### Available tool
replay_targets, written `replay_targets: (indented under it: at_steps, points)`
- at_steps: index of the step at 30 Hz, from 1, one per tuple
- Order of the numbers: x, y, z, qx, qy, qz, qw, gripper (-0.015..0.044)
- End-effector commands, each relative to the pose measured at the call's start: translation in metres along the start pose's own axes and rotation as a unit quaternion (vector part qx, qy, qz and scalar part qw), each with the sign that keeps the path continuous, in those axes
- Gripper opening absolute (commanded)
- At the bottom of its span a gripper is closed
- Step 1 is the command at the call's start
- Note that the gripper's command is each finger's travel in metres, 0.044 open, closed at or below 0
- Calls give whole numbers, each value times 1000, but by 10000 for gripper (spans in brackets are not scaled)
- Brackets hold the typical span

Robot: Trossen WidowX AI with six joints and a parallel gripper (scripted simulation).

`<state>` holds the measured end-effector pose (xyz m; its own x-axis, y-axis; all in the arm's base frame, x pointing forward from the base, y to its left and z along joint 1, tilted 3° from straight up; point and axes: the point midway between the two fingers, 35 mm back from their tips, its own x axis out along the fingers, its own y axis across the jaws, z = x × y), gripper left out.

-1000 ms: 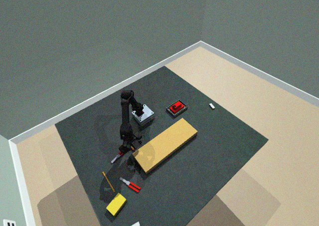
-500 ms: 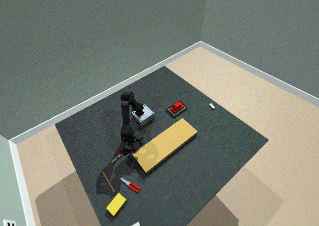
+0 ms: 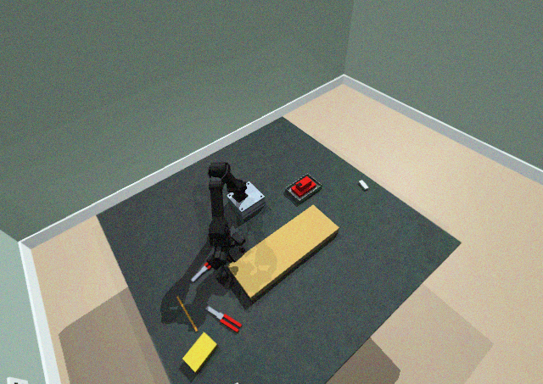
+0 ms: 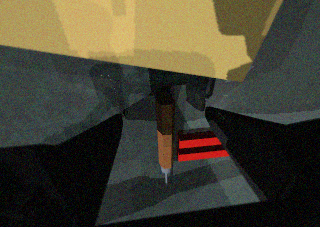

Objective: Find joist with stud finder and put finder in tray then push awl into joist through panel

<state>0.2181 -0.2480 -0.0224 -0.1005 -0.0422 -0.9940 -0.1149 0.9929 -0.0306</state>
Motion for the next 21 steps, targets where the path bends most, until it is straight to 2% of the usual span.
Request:
replay_targets:
  at_steps: [1, 11, 17, 21]
  points:
    - [2, 1, -2, -1, 4, 0, 1000, 309]
    - [2, 1, -2, -1, 4, 0, 1000, 46]
    - [1, 1, -1, -1, 4, 0, 1000, 0]
    - [-15, -2, 0, -1, 3, 0, 1000, 0]
